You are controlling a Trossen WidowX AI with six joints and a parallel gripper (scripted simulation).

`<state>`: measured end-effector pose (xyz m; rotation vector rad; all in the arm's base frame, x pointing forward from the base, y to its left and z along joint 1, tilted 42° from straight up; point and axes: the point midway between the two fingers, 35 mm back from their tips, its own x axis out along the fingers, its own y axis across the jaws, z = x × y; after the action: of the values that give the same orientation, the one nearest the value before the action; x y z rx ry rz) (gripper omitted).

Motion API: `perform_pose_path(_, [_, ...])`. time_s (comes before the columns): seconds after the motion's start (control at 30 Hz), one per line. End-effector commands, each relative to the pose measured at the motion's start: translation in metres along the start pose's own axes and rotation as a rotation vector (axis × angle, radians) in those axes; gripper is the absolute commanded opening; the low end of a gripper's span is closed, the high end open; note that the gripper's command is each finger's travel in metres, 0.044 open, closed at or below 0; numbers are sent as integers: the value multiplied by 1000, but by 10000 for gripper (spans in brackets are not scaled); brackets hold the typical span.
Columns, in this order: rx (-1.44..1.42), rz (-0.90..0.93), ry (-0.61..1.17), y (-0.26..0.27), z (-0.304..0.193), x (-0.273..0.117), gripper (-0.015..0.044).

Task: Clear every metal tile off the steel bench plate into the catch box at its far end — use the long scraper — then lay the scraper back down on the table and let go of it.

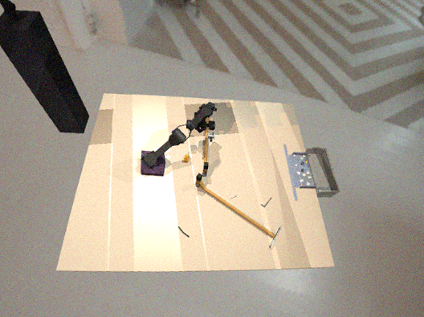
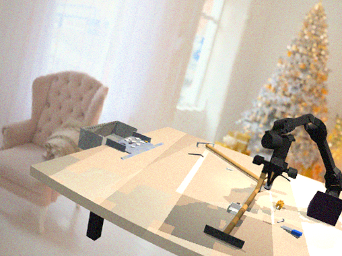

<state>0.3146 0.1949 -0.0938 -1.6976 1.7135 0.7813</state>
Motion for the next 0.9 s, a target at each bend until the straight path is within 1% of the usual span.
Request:
perform_pose_path(0.0, [-3, 3, 9, 0, 0, 12, 0])
perform_pose_path(0.87, [31, 2, 12, 1, -2, 81, 0])
